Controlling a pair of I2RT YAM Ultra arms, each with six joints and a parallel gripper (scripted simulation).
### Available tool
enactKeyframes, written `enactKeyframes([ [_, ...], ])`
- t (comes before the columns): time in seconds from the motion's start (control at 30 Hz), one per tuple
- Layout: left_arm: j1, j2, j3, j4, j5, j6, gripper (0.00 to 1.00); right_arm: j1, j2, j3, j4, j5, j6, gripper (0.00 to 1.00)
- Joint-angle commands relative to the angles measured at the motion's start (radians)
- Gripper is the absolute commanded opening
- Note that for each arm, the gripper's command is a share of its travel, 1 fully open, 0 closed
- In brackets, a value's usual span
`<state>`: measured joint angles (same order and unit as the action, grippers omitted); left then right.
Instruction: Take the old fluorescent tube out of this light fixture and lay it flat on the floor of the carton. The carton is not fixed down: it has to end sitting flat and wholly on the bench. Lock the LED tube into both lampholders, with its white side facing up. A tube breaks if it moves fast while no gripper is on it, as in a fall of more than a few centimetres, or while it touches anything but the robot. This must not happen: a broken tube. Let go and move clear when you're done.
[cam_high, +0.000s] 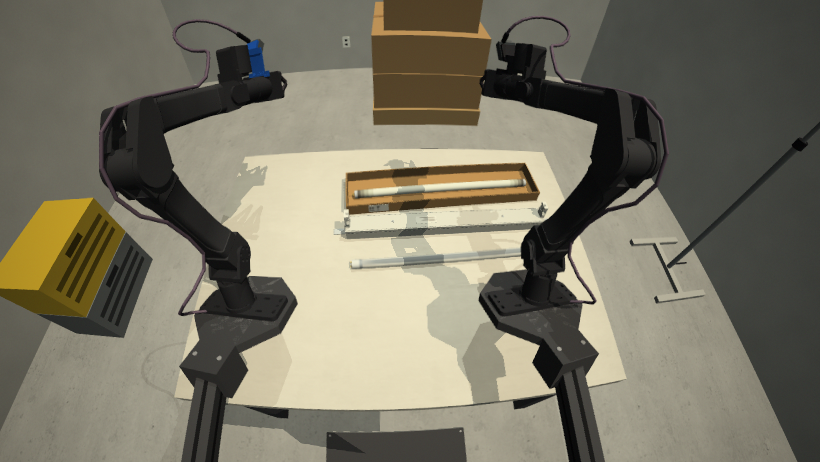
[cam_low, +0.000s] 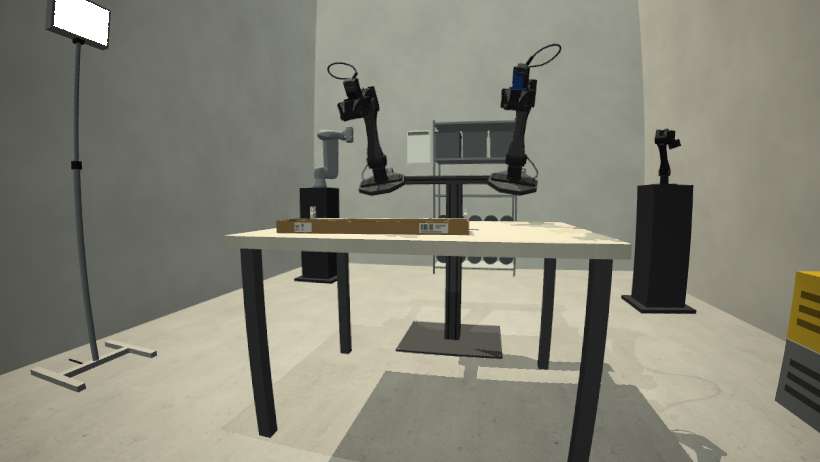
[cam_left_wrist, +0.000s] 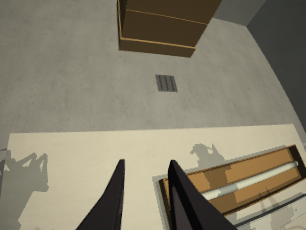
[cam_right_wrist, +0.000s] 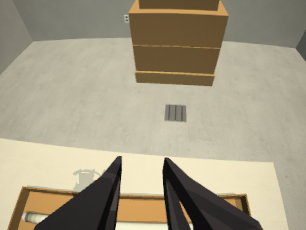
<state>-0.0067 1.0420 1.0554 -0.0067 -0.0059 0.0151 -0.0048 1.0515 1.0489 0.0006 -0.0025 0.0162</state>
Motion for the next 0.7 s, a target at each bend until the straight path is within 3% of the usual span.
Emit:
enactKeyframes([
  [0.0,0.011,-0.028,-0.023,0.057,0.022,-0.042,0.32,0.013,-0.029,-0.012,0.023,0.016,-0.053,0.32],
  [0.1,0.016,0.015,-0.033,0.035,0.016,-0.027,0.32,0.017,-0.036,0.007,-0.014,0.008,-0.033,0.32],
  [0.17,-0.004,-0.032,0.025,0.009,-0.001,0.0,0.32,0.016,-0.05,0.034,0.028,-0.017,-0.003,0.32],
  [0.37,0.009,0.018,0.03,0.002,0.005,-0.001,0.32,0.019,0.0,0.037,0.008,-0.004,-0.004,0.32],
  [0.5,0.015,-0.031,0.032,0.007,0.006,-0.005,0.32,0.019,-0.013,0.036,0.0,0.001,-0.018,0.32],
  [0.67,0.011,-0.008,0.034,-0.002,0.009,-0.016,0.32,0.019,-0.012,0.036,-0.007,0.007,-0.022,0.32],
])
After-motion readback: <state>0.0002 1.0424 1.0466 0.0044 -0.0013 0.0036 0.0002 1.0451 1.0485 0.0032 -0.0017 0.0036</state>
